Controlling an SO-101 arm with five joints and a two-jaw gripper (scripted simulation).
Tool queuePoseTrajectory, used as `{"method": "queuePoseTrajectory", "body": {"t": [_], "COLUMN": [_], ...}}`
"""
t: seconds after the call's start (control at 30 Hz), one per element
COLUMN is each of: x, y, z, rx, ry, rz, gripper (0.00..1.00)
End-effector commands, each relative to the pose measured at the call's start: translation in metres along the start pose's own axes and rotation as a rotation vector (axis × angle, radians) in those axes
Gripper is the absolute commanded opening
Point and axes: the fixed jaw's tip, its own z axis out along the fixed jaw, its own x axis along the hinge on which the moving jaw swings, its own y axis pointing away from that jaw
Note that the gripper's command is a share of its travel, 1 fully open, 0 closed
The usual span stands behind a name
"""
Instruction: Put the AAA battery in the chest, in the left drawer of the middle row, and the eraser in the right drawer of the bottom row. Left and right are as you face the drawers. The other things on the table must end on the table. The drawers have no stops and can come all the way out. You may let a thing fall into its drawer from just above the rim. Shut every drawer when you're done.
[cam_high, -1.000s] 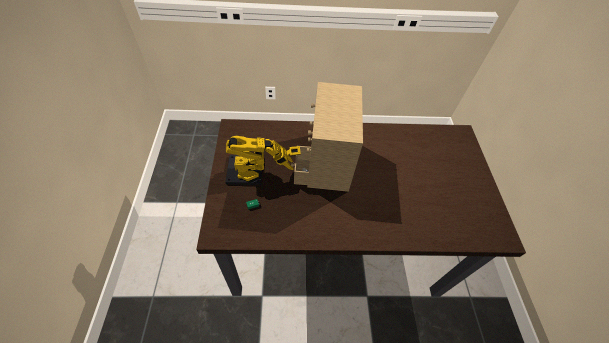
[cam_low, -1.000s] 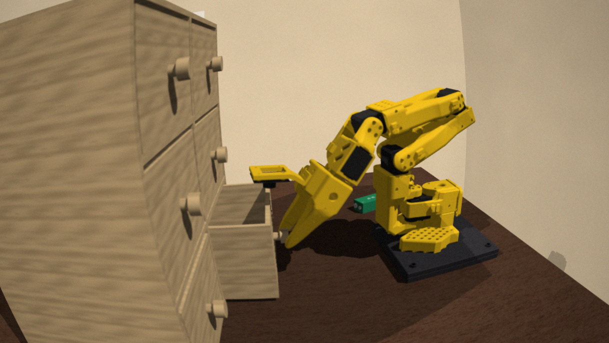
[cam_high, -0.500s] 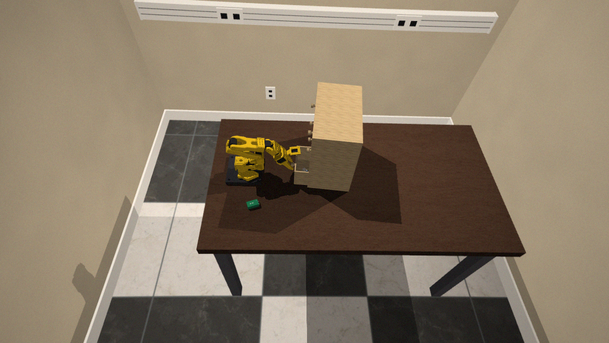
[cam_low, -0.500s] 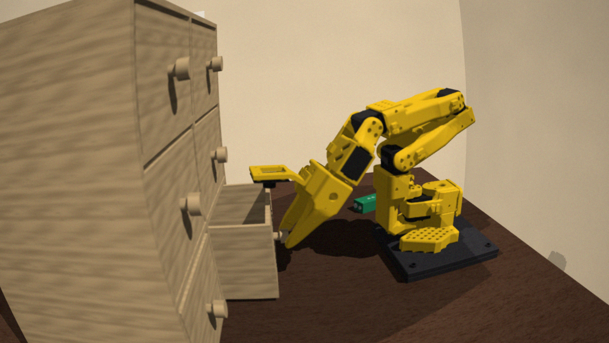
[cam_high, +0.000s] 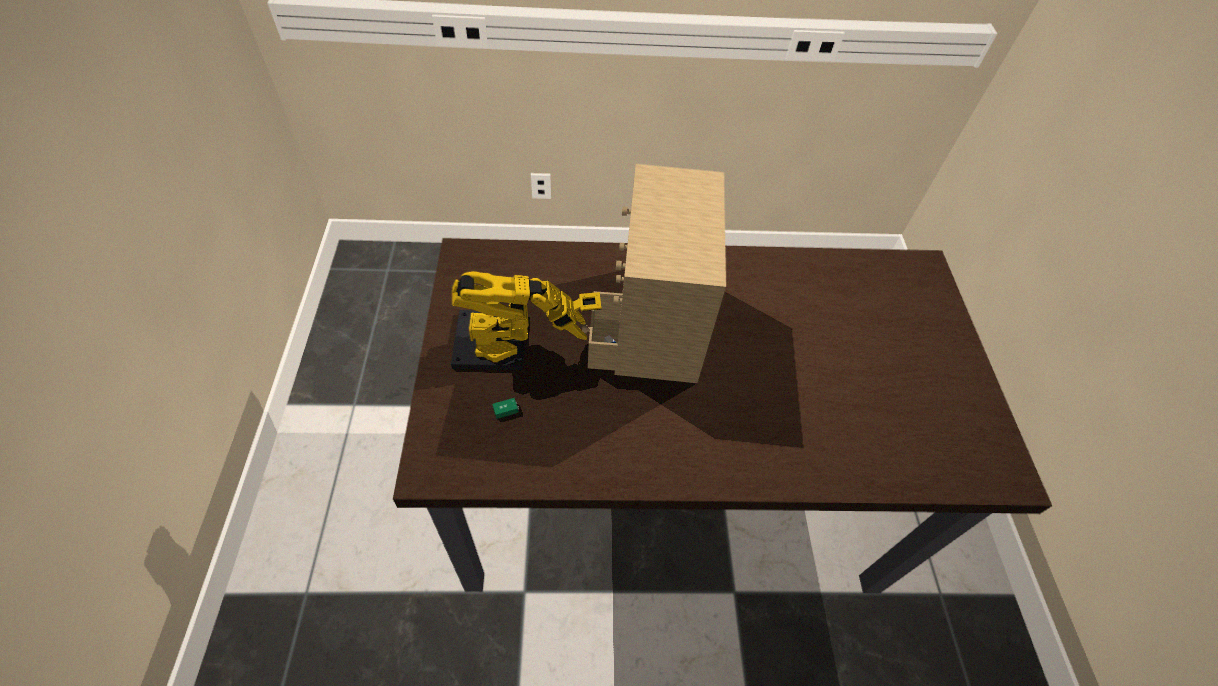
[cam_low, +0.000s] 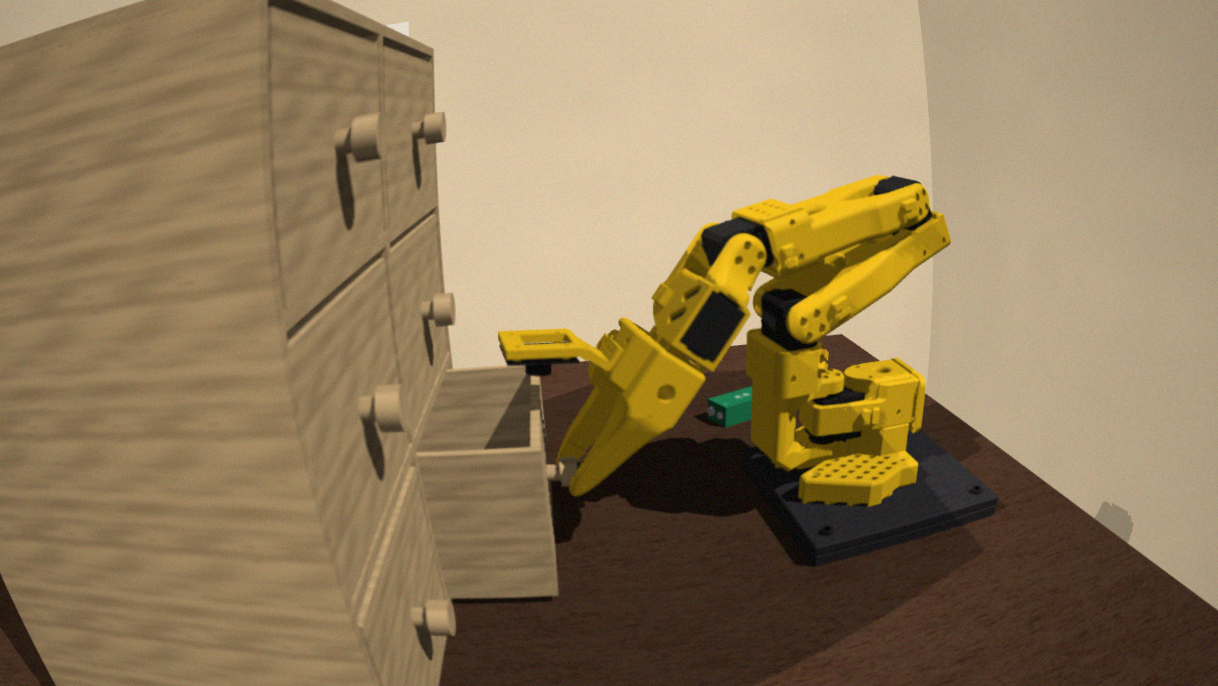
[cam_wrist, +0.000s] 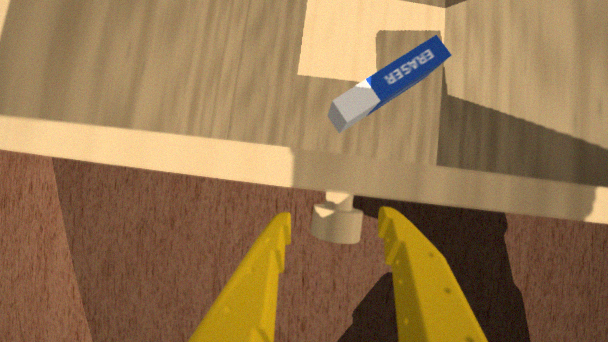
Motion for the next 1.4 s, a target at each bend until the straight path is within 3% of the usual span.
{"method": "queuePoseTrajectory", "body": {"t": [0.0,0.83,1.37], "x": [-0.0010,-0.0021,-0.0021], "y": [-0.0017,-0.0019,-0.0019], "z": [-0.0008,-0.0014,-0.0014], "rx": [0.006,0.007,0.007], "ry": [0.002,0.002,0.002], "rz": [0.008,0.009,0.009], "gripper": [0.21,0.21,0.11]}}
